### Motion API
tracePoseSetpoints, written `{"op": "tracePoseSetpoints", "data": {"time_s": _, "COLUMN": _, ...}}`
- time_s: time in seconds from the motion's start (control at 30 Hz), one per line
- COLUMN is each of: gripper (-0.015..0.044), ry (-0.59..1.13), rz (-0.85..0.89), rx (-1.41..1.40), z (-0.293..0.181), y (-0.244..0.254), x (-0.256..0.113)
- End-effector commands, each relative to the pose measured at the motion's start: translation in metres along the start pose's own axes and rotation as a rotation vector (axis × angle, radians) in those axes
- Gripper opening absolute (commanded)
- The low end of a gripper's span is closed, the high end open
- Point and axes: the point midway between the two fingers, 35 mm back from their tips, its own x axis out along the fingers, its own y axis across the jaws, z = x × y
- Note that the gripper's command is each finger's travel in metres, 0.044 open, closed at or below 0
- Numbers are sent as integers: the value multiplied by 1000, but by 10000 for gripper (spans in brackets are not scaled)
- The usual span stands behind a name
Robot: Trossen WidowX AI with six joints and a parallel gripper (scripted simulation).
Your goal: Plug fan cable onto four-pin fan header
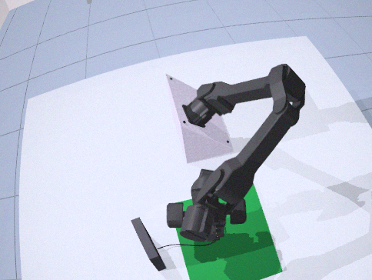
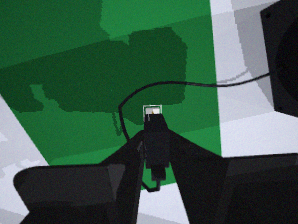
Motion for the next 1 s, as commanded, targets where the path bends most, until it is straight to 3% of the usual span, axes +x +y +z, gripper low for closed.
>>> {"op": "tracePoseSetpoints", "data": {"time_s": 0.0, "gripper": 0, "ry": -1, "rz": 3, "rx": 6, "z": 0, "y": 0, "x": 1}}
{"op": "tracePoseSetpoints", "data": {"time_s": 0.97, "gripper": 0, "ry": 0, "rz": 4, "rx": 6, "z": 0, "y": 0, "x": 15}}
